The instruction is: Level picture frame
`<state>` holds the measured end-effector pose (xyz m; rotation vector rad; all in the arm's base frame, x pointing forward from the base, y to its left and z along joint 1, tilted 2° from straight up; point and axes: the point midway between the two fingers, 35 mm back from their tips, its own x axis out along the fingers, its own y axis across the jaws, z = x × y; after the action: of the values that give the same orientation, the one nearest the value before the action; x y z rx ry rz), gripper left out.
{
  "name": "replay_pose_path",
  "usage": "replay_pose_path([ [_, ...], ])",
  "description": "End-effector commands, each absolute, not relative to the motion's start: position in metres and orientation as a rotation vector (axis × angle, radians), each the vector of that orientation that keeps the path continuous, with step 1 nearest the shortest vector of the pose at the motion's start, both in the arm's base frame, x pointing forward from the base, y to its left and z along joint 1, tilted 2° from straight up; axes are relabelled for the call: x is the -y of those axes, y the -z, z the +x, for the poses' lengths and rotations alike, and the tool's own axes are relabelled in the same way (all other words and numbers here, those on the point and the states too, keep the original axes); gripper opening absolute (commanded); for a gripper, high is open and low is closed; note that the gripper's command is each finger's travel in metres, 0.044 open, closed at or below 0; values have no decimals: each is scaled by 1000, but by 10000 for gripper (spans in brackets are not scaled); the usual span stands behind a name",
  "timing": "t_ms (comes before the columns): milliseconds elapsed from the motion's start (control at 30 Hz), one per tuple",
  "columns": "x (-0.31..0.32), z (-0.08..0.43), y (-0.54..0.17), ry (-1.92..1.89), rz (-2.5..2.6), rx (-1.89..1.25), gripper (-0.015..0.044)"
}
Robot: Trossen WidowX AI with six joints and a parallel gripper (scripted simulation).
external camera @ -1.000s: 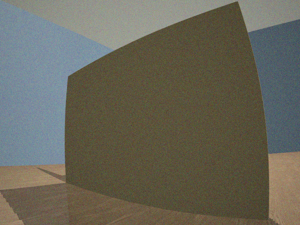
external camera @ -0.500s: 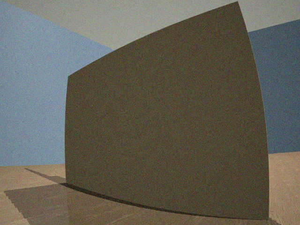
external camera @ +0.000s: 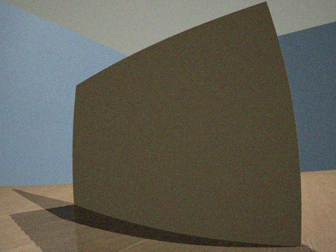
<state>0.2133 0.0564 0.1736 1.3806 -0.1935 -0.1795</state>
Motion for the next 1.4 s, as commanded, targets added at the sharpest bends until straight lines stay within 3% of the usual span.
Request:
replay_pose_path([
  [0, -57, 213, -174, 172, 1389, 192, 260],
  [267, -57, 217, -173, 176, 1373, 190, 260],
  [833, -39, 286, -139, 92, 1441, 149, 260],
  [1200, -46, 285, -137, 90, 1446, 145, 260],
  [1367, -43, 323, -140, 87, 1445, 149, 260],
])
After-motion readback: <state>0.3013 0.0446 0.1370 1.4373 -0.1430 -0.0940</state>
